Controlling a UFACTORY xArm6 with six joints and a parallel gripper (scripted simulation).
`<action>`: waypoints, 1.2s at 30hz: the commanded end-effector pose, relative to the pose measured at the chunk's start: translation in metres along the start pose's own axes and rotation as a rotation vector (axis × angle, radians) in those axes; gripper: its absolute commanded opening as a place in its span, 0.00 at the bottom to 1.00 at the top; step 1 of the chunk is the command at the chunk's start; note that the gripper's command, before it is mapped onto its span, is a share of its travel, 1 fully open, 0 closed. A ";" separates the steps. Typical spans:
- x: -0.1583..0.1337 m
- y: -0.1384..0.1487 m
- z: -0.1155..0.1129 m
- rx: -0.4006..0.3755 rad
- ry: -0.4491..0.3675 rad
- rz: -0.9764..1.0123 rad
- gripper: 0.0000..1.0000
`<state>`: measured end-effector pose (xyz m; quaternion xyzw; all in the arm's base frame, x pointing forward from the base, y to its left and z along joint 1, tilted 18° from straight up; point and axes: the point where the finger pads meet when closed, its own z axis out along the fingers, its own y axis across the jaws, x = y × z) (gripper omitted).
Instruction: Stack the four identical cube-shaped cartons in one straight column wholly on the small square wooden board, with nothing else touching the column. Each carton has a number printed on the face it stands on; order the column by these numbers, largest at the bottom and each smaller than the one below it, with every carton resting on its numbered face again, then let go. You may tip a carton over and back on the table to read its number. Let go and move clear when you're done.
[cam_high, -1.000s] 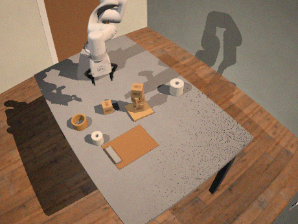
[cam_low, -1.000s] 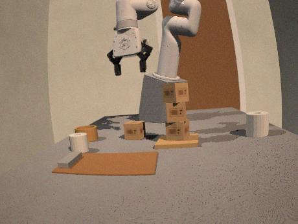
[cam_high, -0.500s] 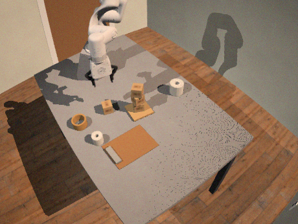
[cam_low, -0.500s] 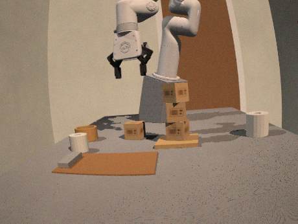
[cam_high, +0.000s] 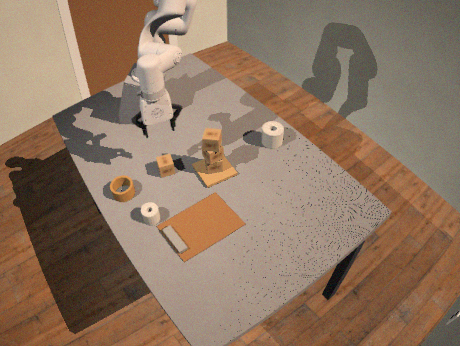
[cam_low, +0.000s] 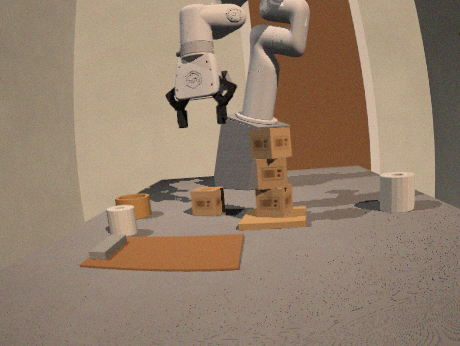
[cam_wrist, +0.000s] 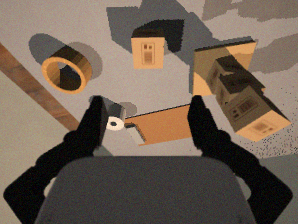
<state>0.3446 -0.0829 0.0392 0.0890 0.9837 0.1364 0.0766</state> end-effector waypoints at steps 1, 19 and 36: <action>-0.002 0.000 0.005 -0.002 -0.004 -0.001 1.00; -0.002 0.000 0.029 -0.002 -0.004 -0.001 1.00; -0.003 0.000 0.053 -0.003 -0.004 -0.001 1.00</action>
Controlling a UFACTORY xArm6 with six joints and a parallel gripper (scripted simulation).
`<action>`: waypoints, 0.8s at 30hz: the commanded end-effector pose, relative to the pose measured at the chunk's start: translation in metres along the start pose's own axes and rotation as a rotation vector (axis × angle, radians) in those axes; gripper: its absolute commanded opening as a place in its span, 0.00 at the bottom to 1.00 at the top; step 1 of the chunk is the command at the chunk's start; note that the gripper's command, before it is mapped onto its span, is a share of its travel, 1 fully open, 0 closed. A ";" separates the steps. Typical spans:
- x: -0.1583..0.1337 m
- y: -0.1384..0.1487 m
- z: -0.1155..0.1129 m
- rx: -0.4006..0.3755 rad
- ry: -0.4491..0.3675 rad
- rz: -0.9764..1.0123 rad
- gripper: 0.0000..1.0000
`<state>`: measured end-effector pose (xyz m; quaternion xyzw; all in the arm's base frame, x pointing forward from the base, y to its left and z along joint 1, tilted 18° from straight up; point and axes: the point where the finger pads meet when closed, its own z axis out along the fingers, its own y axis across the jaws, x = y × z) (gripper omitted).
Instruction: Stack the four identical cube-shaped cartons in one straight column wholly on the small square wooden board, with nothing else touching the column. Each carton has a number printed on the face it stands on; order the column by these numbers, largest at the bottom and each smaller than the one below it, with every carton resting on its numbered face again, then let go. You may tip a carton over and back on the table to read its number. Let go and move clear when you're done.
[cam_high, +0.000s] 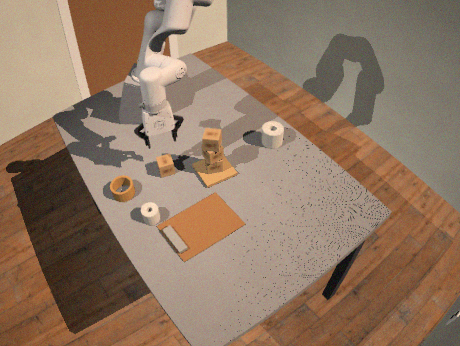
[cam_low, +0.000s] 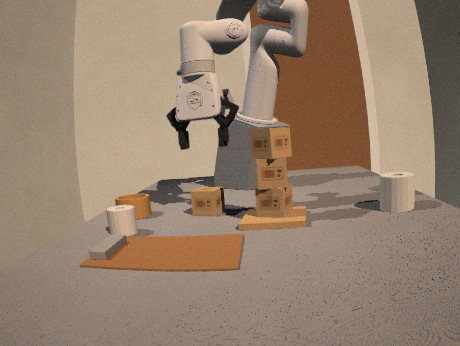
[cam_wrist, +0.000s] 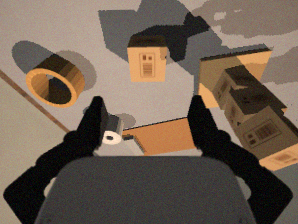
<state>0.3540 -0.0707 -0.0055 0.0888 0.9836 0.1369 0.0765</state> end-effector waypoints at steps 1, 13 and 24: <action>-0.002 0.000 0.008 -0.002 -0.005 -0.001 1.00; -0.002 0.000 0.024 0.000 -0.004 0.000 1.00; -0.002 0.000 0.042 0.000 -0.004 0.000 1.00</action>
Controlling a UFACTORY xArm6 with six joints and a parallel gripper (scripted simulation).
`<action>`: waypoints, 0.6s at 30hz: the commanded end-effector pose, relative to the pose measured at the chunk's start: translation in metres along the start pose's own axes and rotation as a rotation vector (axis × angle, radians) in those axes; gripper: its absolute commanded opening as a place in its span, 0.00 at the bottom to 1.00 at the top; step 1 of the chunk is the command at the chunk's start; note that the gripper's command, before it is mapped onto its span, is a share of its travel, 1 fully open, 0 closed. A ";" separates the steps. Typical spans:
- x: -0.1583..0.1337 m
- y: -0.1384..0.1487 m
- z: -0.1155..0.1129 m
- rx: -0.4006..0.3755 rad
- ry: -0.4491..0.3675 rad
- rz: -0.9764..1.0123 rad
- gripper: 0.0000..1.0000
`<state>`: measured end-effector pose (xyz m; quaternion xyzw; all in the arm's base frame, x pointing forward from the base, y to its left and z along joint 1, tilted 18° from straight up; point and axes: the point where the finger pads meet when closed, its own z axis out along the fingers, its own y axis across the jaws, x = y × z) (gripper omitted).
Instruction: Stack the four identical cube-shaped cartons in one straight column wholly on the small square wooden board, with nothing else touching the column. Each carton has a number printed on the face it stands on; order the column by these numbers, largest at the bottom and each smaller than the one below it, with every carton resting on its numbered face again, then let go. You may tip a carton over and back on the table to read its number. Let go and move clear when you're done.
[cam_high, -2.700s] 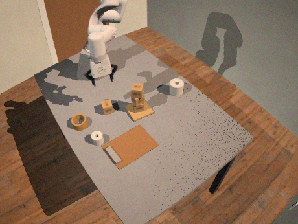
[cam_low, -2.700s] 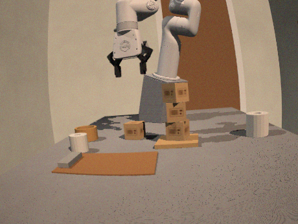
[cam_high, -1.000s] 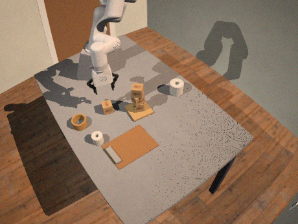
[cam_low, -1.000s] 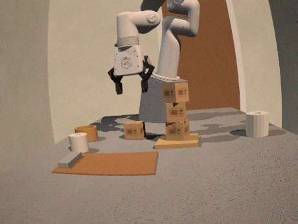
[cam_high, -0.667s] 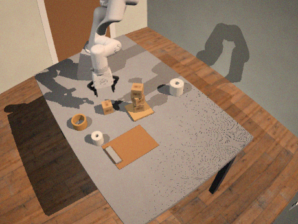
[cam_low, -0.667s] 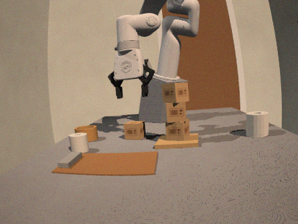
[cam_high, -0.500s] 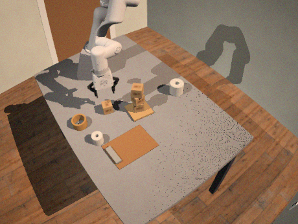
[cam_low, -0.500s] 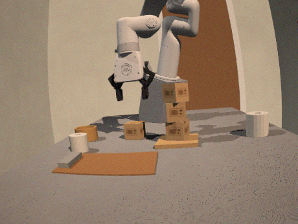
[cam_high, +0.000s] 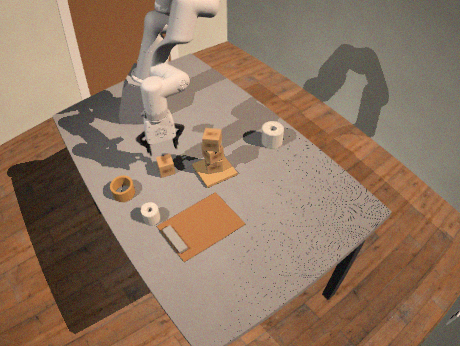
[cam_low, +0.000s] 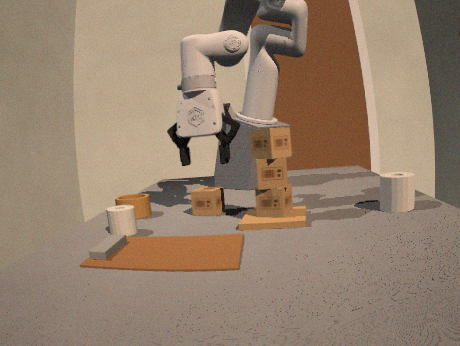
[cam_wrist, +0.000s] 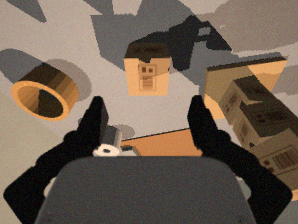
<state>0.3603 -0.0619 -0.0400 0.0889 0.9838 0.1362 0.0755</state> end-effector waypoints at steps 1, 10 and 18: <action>-0.002 0.000 0.006 -0.001 -0.005 -0.001 1.00; -0.002 0.000 0.018 -0.002 -0.006 -0.001 1.00; -0.002 0.000 0.028 -0.001 -0.005 -0.001 1.00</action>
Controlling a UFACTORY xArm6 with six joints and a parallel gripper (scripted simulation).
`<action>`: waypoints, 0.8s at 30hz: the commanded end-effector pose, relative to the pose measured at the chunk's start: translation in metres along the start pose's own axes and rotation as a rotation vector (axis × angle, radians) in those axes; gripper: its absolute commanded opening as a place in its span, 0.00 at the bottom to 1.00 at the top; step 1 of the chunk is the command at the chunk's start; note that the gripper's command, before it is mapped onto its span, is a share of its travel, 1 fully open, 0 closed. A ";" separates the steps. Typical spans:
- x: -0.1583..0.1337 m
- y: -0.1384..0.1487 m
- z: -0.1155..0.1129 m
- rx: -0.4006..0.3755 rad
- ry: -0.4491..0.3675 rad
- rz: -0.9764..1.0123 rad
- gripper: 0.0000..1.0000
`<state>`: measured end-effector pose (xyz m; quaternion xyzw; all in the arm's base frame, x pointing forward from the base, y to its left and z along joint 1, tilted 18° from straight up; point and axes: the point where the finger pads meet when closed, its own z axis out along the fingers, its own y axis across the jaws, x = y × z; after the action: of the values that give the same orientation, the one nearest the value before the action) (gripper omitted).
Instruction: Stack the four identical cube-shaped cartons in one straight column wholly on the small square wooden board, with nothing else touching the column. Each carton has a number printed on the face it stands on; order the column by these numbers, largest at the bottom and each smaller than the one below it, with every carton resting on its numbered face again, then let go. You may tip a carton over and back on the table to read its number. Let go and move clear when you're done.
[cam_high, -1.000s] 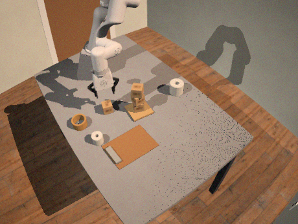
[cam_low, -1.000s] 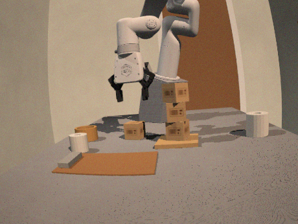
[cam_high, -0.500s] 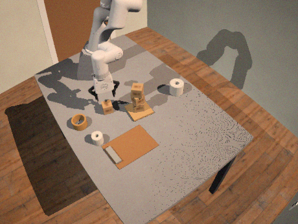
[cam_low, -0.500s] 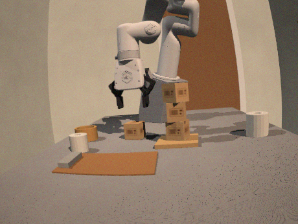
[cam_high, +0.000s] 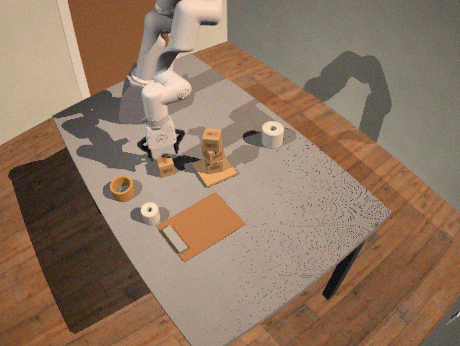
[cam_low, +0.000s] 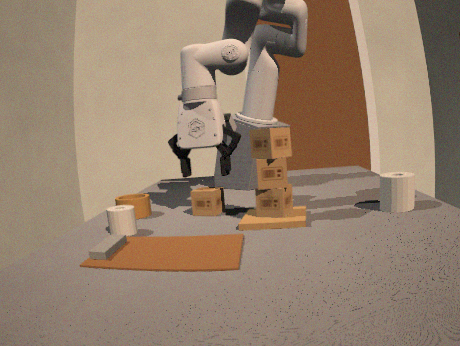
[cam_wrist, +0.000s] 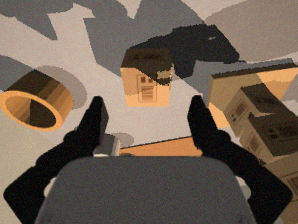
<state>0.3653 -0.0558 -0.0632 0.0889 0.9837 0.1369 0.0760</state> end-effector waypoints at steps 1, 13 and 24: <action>-0.001 0.000 0.004 0.000 -0.004 0.000 1.00; -0.001 0.000 0.020 0.001 -0.004 0.000 1.00; -0.001 0.000 0.029 0.000 -0.004 0.000 1.00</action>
<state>0.3700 -0.0495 -0.0878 0.0889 0.9837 0.1366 0.0765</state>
